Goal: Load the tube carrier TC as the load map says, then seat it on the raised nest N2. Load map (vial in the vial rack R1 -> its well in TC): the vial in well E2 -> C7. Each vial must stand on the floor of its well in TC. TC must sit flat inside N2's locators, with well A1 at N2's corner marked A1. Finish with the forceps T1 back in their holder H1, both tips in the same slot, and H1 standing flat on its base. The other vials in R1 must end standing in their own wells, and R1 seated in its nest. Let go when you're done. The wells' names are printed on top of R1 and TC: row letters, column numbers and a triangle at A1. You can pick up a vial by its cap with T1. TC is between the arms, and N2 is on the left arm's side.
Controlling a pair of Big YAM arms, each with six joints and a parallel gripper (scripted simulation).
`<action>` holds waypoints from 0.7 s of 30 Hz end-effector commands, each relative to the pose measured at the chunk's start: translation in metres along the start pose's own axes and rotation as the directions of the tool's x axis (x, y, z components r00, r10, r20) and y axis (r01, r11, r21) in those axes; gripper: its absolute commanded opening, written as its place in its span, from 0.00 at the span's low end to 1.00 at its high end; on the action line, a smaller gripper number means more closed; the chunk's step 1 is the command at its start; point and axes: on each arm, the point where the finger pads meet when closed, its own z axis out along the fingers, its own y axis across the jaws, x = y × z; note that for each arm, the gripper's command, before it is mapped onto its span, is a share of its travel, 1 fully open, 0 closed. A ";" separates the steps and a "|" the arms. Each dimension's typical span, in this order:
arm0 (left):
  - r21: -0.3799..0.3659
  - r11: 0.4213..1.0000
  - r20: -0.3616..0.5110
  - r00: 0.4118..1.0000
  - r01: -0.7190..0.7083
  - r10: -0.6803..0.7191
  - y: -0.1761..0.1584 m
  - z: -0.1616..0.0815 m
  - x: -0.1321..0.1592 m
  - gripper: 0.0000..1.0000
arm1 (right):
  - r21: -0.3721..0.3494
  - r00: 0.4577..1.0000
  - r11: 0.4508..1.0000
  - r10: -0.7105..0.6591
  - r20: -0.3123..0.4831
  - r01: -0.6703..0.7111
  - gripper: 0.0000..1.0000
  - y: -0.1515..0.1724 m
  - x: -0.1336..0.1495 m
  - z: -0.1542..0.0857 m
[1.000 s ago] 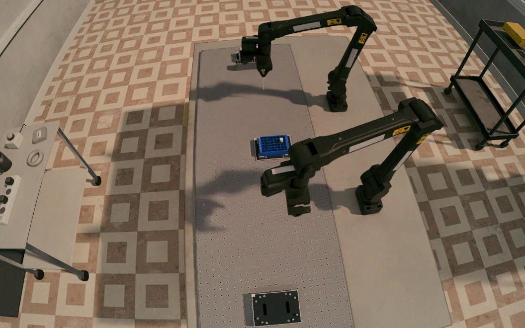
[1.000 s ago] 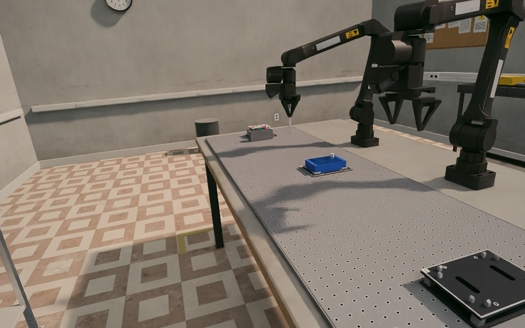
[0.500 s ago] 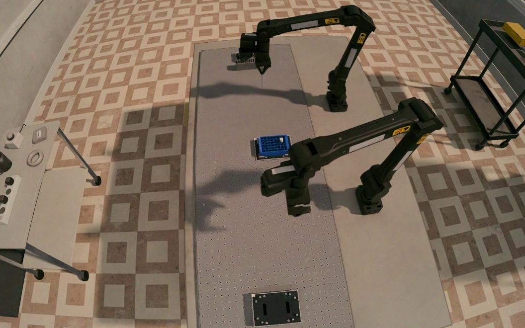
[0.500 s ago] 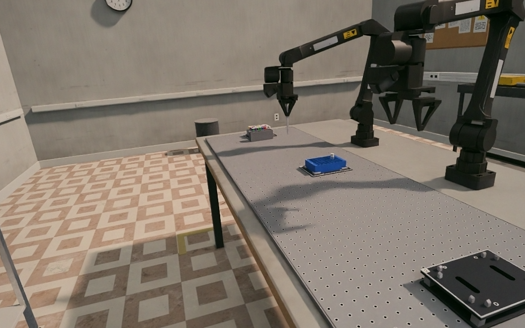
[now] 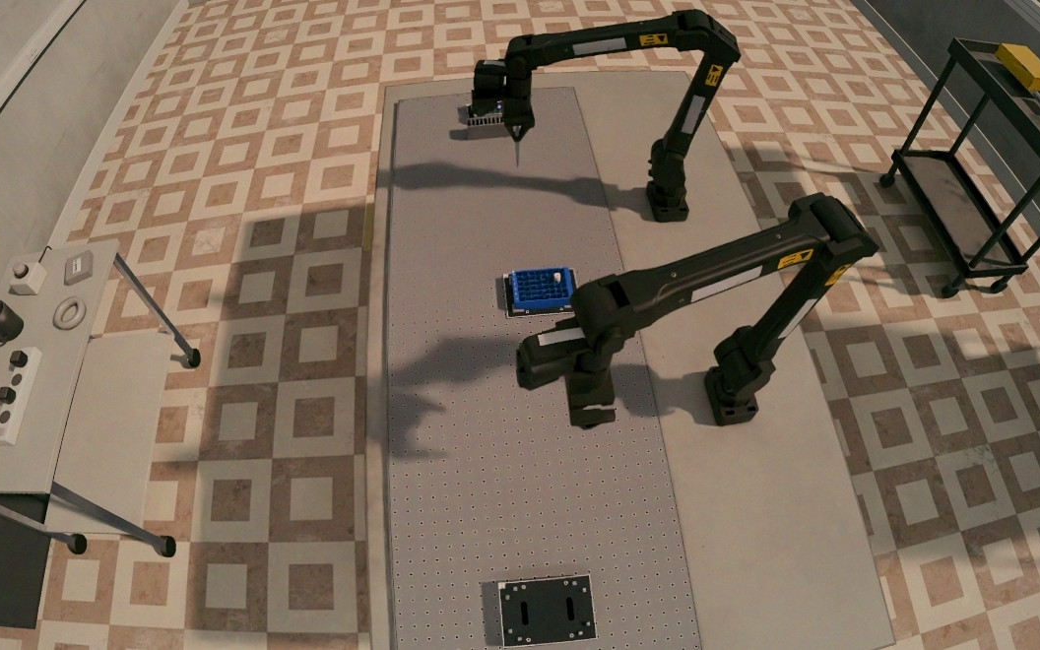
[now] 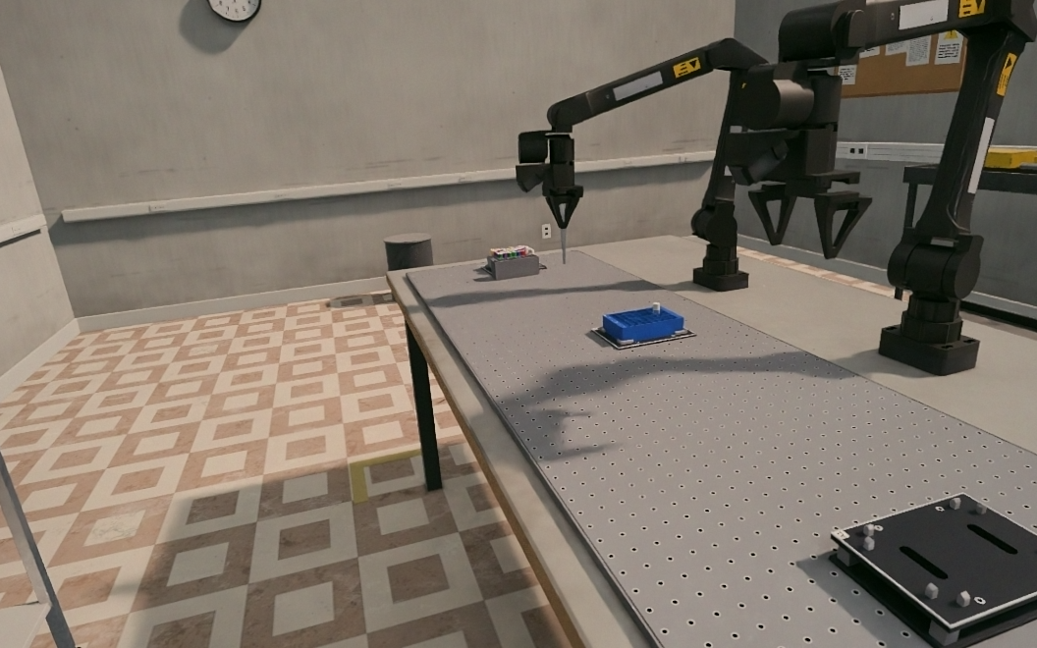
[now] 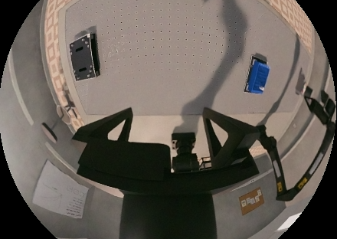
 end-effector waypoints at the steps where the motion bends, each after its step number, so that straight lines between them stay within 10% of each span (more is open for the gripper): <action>1: -0.010 1.000 0.034 0.999 0.006 -0.005 0.003 -0.014 -0.008 1.00 | 0.009 0.999 1.000 -0.007 0.043 0.006 0.07 -0.014 -0.020 -0.017; 21: -0.010 1.000 0.034 0.999 0.006 -0.005 0.003 -0.014 -0.008 1.00 | 0.008 0.999 1.000 -0.007 0.032 0.006 0.07 -0.045 -0.020 -0.017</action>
